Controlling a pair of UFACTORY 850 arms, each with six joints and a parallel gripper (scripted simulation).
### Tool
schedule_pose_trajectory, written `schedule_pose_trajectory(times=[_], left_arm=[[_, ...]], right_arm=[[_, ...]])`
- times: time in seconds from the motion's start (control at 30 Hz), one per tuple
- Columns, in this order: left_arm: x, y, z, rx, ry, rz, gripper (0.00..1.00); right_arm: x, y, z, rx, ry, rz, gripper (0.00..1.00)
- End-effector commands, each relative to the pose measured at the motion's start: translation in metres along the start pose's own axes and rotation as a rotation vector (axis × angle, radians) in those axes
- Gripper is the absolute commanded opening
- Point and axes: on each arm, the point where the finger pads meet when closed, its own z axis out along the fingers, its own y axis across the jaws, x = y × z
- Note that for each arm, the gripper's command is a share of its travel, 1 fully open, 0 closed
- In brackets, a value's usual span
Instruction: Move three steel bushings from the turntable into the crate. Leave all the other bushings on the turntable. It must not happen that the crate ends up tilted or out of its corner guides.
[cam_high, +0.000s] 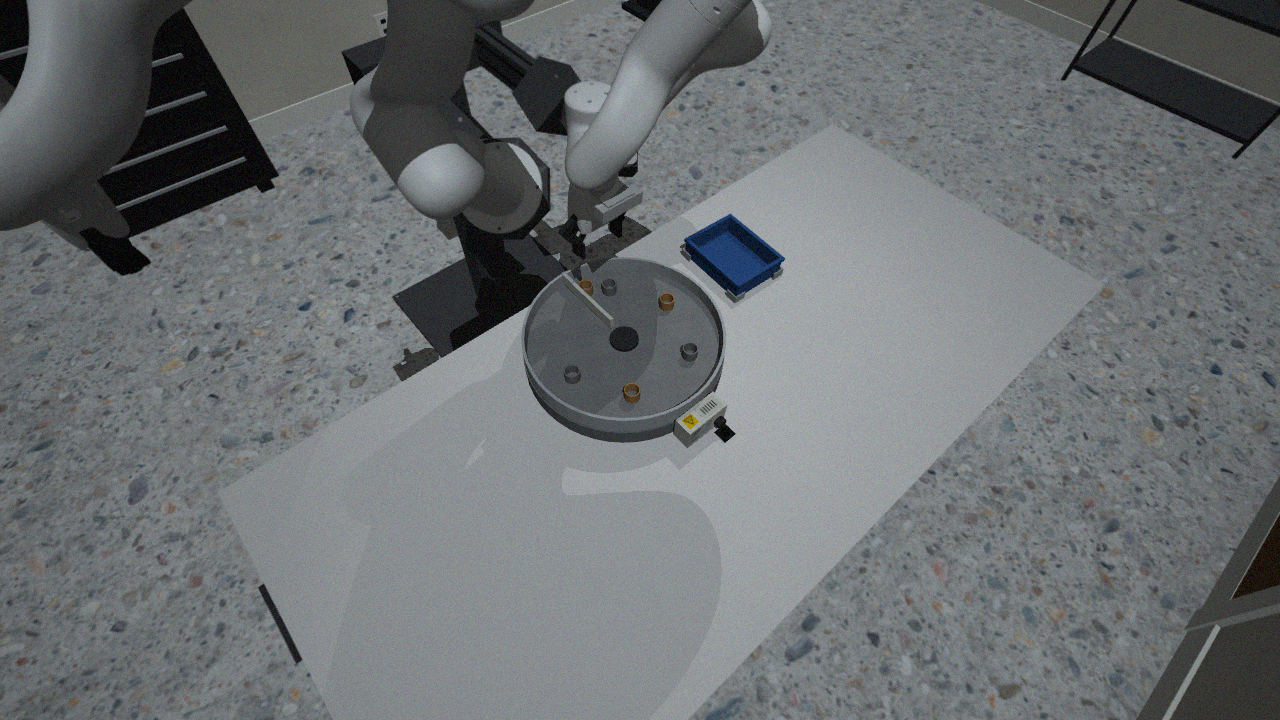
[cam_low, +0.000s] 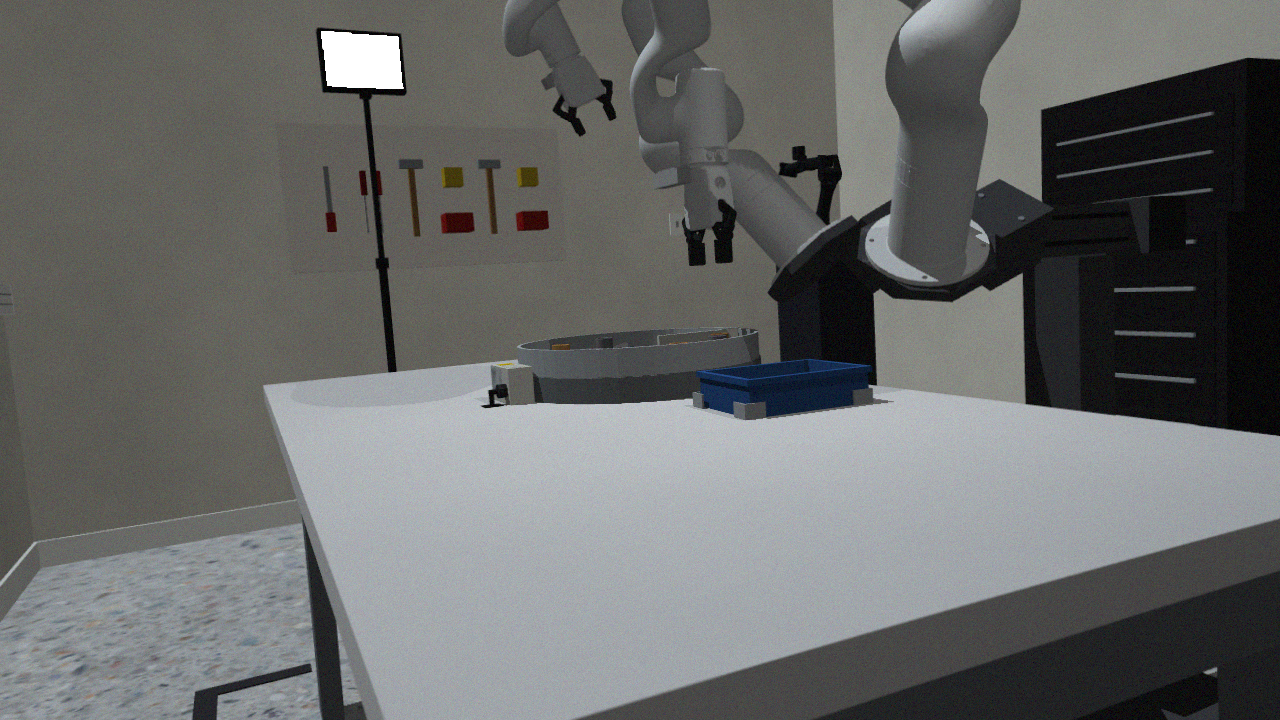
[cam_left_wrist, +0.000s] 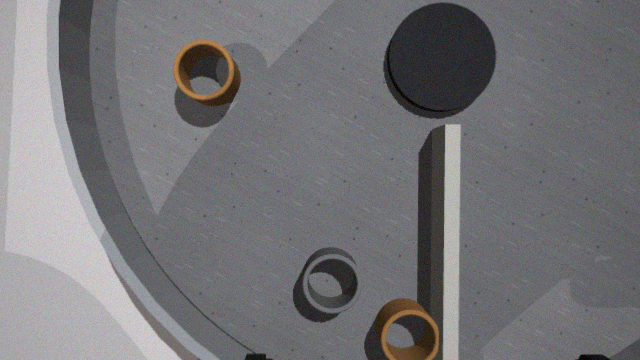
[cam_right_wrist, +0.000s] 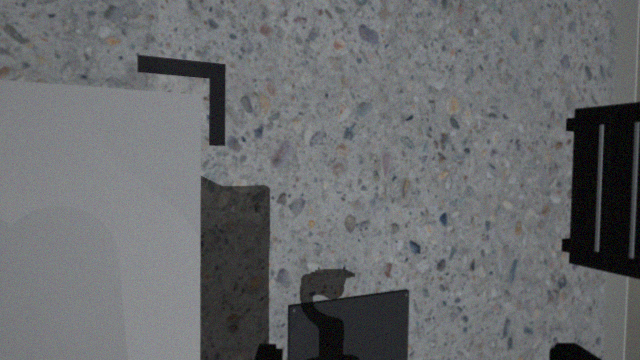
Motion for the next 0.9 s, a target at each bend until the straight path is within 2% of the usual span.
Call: schedule_pose_trajectory(times=[0.0,0.23,0.27,0.87], left_arm=[[0.0004,0.0006,-0.0006,-0.001,0.001,0.0,1.0],[0.0004,0.0006,-0.0006,-0.001,0.001,0.0,1.0],[0.0004,0.0006,-0.0006,-0.001,0.001,0.0,0.13],[0.0004,0.0006,-0.0006,-0.001,0.001,0.0,0.13]], right_arm=[[0.0016,0.0051,-0.0062,-0.026,0.023,0.009,1.0],[0.002,0.0064,-0.0079,-0.032,0.03,0.012,1.0],[0.002,0.0064,-0.0079,-0.032,0.03,0.012,1.0],[0.002,0.0064,-0.0079,-0.032,0.03,0.012,1.0]])
